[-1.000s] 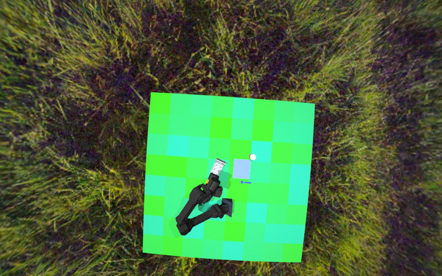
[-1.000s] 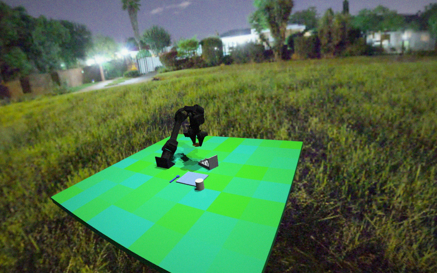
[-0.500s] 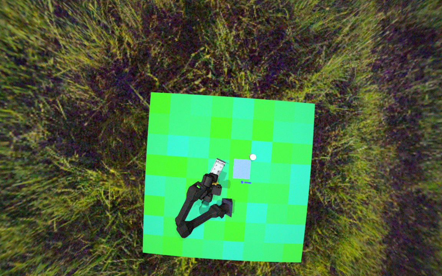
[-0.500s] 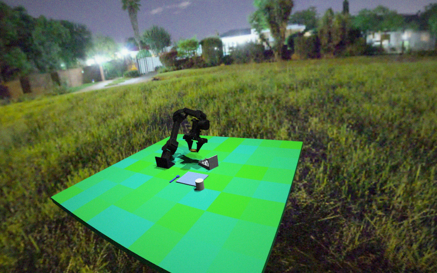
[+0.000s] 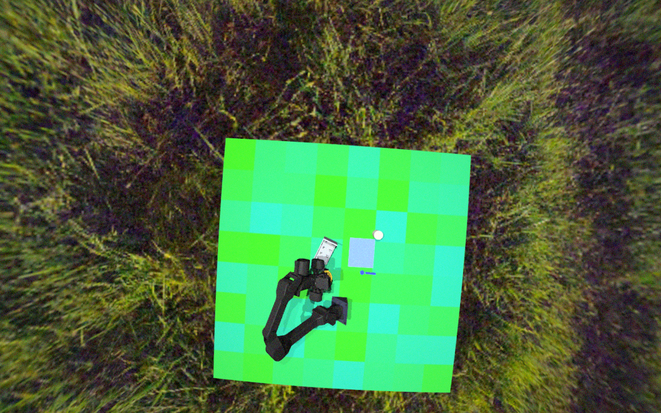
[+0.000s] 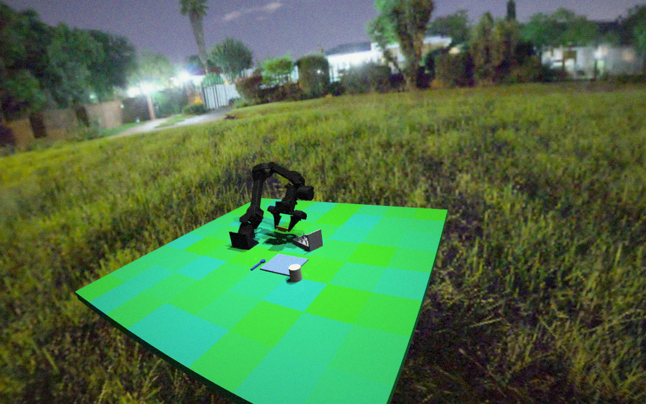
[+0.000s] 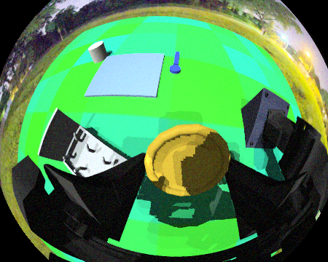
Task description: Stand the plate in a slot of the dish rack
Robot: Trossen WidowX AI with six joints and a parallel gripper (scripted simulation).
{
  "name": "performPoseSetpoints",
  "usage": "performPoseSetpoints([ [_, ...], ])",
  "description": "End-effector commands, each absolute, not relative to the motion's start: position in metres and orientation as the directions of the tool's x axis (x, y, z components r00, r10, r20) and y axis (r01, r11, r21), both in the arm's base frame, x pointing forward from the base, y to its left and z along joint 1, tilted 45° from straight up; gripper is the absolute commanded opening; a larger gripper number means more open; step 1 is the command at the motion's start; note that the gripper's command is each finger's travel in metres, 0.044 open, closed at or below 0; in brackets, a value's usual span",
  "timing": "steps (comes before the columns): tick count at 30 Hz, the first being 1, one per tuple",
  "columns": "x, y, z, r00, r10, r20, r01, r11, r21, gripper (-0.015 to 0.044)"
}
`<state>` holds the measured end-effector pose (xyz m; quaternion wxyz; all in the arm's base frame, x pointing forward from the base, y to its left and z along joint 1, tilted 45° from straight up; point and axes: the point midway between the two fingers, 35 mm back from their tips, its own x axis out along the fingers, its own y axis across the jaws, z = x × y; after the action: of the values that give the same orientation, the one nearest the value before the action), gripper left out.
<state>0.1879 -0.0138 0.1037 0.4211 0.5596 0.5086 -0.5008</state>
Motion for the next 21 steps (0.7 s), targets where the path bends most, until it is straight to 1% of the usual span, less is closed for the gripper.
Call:
performPoseSetpoints([
  [1, 0.187, -0.014, 0.098, -0.006, 0.077, -0.997, 0.996, -0.091, -0.014, 0.0],
  [10, 0.191, -0.014, 0.087, 0.06, -0.093, -0.994, 0.998, 0.018, 0.058, 0.0],
  [21, 0.198, -0.012, 0.081, 0.191, -0.264, -0.945, 0.976, 0.153, 0.154, 0.0],
])
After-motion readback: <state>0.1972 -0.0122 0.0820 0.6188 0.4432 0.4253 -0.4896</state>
